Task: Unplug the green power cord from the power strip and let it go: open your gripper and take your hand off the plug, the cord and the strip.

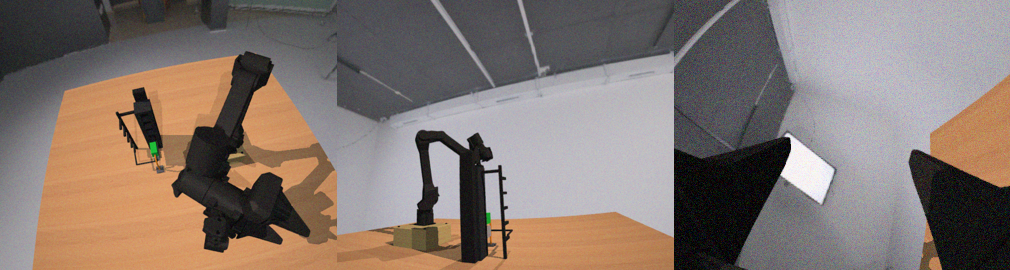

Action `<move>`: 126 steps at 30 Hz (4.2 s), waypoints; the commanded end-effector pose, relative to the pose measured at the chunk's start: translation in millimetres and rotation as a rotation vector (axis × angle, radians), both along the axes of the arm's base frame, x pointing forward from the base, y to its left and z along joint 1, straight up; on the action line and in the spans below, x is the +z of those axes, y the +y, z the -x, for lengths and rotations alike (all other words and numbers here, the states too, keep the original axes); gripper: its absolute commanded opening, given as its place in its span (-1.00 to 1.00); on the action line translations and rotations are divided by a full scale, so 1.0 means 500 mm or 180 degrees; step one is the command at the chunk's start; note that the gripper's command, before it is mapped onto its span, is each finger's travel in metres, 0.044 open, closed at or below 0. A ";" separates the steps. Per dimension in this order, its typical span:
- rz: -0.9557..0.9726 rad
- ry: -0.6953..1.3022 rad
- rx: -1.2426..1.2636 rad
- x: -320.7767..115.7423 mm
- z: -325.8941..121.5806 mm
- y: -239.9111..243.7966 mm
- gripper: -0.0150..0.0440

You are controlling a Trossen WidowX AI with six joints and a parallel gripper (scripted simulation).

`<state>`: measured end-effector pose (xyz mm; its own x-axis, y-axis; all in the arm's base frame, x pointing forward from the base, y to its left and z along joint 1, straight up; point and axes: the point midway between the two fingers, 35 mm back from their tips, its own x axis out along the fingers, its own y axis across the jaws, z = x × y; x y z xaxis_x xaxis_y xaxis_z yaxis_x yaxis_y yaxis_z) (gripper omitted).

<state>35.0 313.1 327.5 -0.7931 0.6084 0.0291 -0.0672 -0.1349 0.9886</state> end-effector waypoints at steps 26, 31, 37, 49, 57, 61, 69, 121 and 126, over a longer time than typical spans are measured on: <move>0.0349 -0.3179 -0.2858 -0.251 -0.519 -0.043 0.05; 0.0835 -0.3937 -0.2566 -0.315 -0.562 -0.118 0.05; 0.1402 -0.4671 -0.1801 -0.385 -0.583 -0.224 0.05; 0.1862 -0.5135 0.0689 -0.469 -0.529 -0.456 0.05; 0.1692 -0.4965 0.1568 -0.474 -0.491 -0.527 0.05; 0.1692 -0.4965 0.1568 -0.474 -0.491 -0.527 0.05; 0.1692 -0.4965 0.1569 -0.474 -0.491 -0.529 0.05; 0.1705 -0.4966 0.1556 -0.493 -0.504 -0.605 -0.49; 0.1704 -0.4966 0.1556 -0.493 -0.504 -0.594 -0.49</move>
<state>286.4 10.7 80.6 0.0254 0.0007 -0.9997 -0.9903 -0.1367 -0.0252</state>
